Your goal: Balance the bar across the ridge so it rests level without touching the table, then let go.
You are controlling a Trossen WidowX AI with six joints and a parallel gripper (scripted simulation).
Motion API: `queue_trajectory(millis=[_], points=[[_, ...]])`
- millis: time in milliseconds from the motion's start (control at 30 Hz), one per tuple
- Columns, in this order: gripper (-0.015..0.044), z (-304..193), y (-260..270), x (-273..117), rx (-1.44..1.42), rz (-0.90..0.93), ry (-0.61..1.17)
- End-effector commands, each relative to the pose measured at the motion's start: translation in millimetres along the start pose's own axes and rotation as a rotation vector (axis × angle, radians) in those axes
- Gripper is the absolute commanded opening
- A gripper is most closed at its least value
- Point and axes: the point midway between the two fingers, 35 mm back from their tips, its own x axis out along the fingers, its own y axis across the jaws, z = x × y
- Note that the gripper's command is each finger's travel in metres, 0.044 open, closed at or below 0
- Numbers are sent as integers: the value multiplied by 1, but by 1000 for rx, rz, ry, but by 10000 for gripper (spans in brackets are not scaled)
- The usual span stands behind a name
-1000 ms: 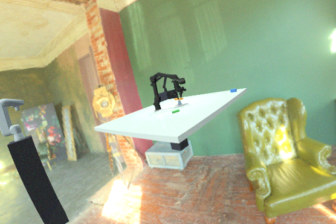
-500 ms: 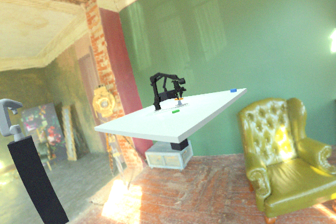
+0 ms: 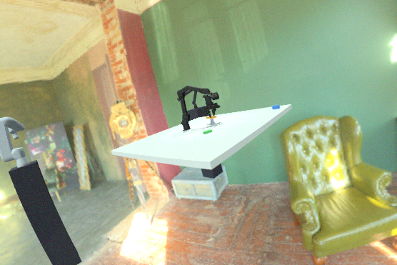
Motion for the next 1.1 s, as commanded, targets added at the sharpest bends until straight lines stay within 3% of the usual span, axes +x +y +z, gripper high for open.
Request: queue_trajectory(millis=[0,1067], points=[[0,0,1,0,4,3,1],[0,0,0,3,4,3,1]])
